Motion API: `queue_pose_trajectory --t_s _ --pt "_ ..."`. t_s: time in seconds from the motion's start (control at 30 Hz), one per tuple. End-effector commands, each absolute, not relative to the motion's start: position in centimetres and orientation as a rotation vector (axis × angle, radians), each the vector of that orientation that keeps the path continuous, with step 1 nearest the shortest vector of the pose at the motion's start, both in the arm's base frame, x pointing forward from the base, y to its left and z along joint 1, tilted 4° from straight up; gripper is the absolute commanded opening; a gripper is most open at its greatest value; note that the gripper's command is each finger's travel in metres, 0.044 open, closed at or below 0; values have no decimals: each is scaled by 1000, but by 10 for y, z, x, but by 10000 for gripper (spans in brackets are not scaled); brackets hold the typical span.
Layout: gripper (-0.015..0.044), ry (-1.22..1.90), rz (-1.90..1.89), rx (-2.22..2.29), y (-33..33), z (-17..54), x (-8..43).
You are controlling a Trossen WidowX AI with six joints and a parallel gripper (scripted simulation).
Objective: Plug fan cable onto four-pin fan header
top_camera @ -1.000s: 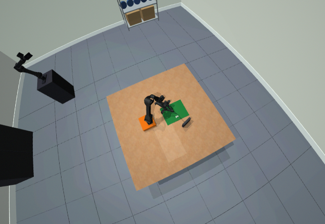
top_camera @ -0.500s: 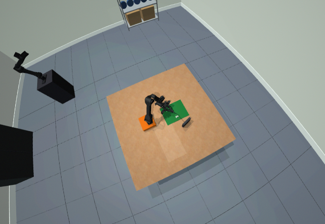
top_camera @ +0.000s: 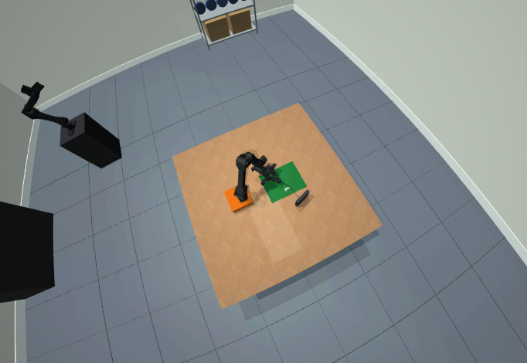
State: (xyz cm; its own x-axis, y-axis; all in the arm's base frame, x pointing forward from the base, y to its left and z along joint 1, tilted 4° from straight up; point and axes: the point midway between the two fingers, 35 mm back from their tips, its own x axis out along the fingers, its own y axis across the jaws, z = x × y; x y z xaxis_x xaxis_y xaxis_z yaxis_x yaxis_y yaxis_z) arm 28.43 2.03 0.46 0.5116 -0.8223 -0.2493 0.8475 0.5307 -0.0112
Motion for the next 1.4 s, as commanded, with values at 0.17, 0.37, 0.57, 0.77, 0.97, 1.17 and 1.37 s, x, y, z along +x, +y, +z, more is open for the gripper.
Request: queue_pose_trajectory --t_s 0.17,0.37,0.57,0.77,0.97,1.17,1.37 --pt "0 237 -1009 125 21 -3 284" --pt "0 237 -1009 125 21 -8 283" --pt "0 237 -1009 125 21 -13 283" --pt "0 237 -1009 125 21 -18 283" --pt "0 237 -1009 125 22 -23 283" --pt "0 237 -1009 125 22 -28 283" --pt "0 238 -1008 113 21 -28 282"
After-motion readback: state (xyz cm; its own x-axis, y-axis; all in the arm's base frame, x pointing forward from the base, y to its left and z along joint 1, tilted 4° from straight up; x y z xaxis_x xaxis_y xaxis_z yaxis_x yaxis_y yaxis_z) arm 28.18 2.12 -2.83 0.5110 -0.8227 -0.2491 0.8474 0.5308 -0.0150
